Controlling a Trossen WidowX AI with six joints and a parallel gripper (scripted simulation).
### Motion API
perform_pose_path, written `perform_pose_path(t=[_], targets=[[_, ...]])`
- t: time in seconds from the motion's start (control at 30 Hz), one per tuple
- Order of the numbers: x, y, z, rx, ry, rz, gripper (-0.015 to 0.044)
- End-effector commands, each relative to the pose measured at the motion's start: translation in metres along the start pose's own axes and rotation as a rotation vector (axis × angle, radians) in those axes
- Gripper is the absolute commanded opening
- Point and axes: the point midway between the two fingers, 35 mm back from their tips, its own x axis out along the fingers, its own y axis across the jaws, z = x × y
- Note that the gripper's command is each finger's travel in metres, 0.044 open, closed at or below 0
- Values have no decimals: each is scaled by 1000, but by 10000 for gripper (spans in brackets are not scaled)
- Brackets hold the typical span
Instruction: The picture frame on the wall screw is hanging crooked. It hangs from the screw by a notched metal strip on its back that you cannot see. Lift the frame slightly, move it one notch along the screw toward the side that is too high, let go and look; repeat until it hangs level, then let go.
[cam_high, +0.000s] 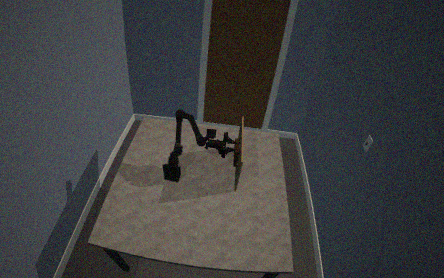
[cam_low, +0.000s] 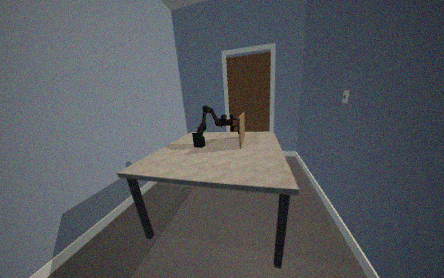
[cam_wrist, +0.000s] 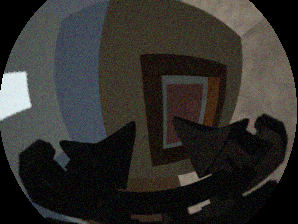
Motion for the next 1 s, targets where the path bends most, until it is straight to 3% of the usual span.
perform_pose_path(t=[0.0,0.5,0.73,0.97], targets=[[0,0,-1,4,6,-2,260],[0,0,-1,4,6,-2,260],[0,0,-1,4,6,-2,76],[0,0,-1,4,6,-2,30]])
